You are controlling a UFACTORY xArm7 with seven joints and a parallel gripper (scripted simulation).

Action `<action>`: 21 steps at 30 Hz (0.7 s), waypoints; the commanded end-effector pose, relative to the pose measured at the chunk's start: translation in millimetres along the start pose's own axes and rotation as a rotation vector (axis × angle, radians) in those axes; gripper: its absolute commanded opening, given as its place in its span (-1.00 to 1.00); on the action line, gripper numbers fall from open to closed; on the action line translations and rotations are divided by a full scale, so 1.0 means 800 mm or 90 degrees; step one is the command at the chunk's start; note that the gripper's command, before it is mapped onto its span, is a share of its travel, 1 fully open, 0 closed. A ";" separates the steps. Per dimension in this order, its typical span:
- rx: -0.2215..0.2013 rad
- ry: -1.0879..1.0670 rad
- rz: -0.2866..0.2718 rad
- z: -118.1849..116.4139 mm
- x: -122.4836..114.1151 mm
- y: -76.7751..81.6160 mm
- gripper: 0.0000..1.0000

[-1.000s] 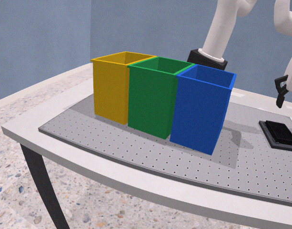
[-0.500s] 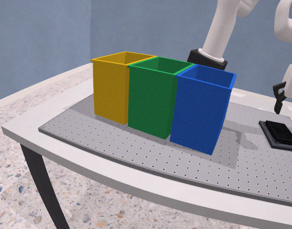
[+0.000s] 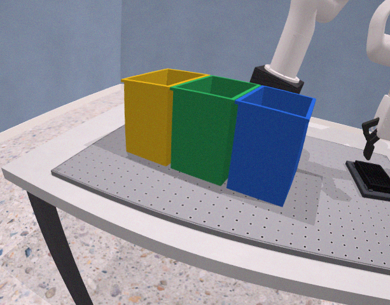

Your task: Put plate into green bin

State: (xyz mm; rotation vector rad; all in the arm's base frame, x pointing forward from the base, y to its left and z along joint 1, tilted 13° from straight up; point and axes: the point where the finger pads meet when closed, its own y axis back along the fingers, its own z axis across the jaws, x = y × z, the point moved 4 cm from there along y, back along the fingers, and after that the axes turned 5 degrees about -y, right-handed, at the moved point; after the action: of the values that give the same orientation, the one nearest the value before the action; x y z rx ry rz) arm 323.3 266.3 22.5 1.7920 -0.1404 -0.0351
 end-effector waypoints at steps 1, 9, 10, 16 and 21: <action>0.002 0.000 0.001 -0.001 0.001 -0.005 1.00; 0.001 0.000 0.001 -0.001 0.001 -0.022 1.00; 0.001 0.000 0.001 -0.001 0.001 -0.024 1.00; 0.001 0.000 0.001 -0.001 0.001 -0.029 1.00; 0.001 0.000 0.001 -0.001 0.001 -0.029 1.00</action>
State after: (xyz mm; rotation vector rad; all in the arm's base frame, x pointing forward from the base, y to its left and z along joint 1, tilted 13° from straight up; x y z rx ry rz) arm 325.1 271.3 -0.6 1.7926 -0.1403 -0.0351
